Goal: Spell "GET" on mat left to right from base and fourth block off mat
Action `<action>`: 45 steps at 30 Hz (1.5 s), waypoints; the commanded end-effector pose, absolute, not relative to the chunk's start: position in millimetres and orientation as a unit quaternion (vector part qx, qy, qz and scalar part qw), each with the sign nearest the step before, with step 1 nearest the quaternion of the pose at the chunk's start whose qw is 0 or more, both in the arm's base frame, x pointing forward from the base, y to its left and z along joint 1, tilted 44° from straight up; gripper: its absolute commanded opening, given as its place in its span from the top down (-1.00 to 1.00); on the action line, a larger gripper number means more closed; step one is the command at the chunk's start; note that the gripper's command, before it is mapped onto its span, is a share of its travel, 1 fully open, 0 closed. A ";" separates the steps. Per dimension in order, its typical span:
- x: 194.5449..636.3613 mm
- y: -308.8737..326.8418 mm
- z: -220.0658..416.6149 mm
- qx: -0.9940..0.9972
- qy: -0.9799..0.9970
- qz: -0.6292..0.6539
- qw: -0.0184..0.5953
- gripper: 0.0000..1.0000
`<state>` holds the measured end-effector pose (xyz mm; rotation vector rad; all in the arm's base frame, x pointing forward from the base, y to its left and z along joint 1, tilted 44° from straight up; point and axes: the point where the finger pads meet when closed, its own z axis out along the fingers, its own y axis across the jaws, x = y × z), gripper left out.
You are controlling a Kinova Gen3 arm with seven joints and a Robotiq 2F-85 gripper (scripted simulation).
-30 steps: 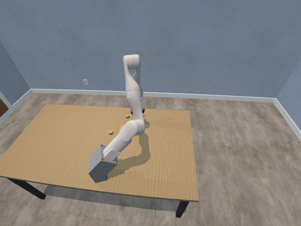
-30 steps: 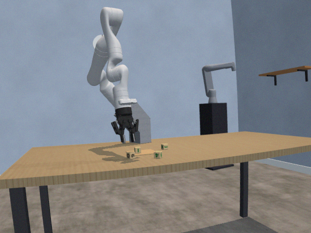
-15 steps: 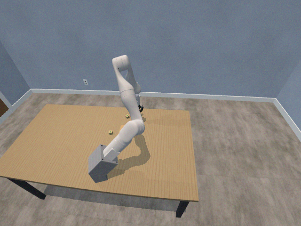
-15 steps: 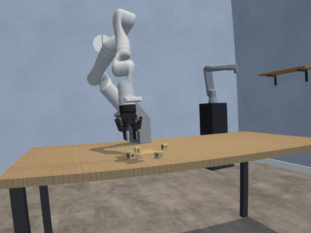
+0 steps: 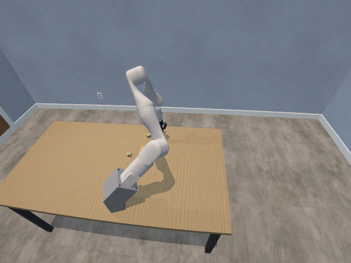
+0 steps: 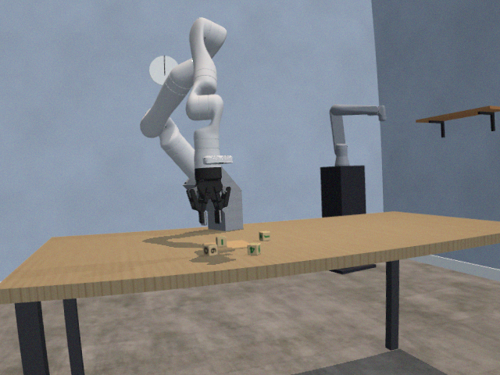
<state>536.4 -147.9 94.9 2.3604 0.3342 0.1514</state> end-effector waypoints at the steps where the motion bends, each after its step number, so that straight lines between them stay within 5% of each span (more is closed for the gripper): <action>1: 537.8 -146.6 94.8 0.918 0.132 0.056 0.370 0.07; 14: 537.4 -146.3 95.5 0.918 0.130 0.052 0.372 0.07; 15: 537.4 -146.3 95.5 0.918 0.130 0.052 0.372 -1.00; 29: 528.7 -139.6 86.7 0.921 0.113 0.060 0.368 -1.00; 42: 422.1 -100.8 29.6 0.924 -0.072 0.131 0.352 -1.00; 43: 422.1 -100.8 29.6 0.924 -0.072 0.131 0.352 -0.34; 45: 422.1 -100.8 29.6 0.924 -0.072 0.131 0.352 -0.34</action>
